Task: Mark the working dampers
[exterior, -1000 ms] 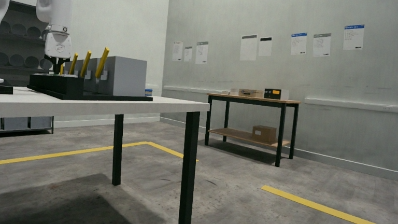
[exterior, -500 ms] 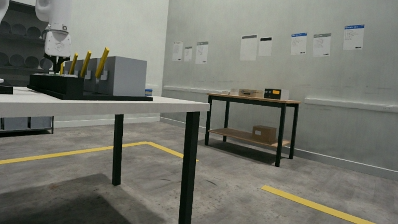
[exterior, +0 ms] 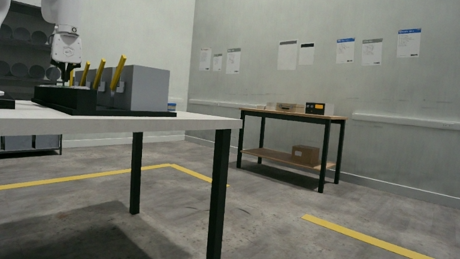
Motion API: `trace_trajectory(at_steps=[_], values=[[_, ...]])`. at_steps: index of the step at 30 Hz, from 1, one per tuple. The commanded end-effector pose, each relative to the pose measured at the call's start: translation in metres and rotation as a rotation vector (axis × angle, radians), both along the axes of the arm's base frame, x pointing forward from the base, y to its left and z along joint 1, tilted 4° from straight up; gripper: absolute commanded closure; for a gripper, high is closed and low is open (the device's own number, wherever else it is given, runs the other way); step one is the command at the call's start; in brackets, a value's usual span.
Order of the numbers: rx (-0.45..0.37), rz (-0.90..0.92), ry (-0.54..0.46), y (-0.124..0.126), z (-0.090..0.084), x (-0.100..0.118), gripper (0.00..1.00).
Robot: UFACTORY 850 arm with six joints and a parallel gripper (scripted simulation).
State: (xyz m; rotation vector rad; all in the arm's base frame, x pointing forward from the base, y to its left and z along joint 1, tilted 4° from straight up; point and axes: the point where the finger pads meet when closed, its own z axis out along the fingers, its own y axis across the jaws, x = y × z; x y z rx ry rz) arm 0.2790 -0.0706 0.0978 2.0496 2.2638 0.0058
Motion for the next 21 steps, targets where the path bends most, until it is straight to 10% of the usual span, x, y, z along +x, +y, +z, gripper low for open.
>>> trace_trajectory(at_steps=[1, 21], values=[[0.015, 0.001, 0.012, 0.000, 0.007, 0.000, 1.00], [0.015, 0.001, 0.012, 0.001, 0.018, 0.000, 1.00]])
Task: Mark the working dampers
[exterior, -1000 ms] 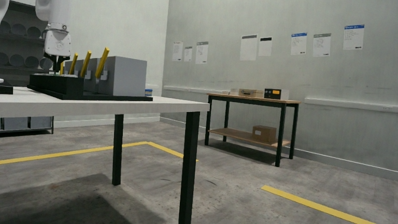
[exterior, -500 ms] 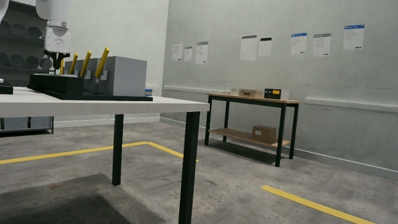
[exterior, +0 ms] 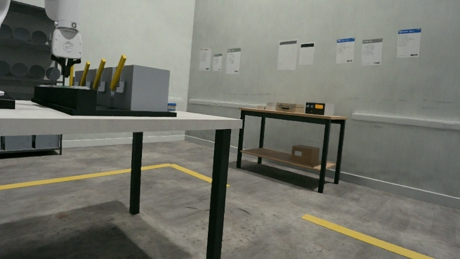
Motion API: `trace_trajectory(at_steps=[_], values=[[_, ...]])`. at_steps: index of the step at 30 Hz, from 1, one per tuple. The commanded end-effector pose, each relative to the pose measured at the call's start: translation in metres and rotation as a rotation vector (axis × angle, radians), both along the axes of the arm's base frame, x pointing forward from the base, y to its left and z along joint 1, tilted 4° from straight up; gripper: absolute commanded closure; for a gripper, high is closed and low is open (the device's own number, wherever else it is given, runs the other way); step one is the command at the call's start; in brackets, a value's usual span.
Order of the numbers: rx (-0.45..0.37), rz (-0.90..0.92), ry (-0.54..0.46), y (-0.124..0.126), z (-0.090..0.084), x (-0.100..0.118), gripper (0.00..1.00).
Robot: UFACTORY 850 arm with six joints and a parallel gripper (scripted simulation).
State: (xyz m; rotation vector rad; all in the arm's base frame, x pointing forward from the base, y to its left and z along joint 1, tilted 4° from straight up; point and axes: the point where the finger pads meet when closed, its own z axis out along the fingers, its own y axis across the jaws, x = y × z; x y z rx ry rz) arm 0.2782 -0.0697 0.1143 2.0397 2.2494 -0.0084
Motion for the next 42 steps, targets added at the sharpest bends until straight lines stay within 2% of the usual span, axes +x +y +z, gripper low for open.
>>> trace_trajectory(at_steps=[1, 10, 11, 20, 34, 42], values=[[0.033, 0.003, 0.019, 0.000, 0.002, 0.001, 1.00], [0.033, 0.003, 0.019, 0.000, 0.002, 0.001, 1.00], [0.033, 0.003, 0.019, 0.000, 0.002, 0.001, 0.00], [0.033, 0.003, 0.019, 0.000, 0.007, 0.000, 0.00], [0.033, 0.003, 0.019, 0.002, 0.053, -0.002, 0.00], [0.033, 0.003, 0.019, 0.002, 0.061, -0.003, 0.00]])
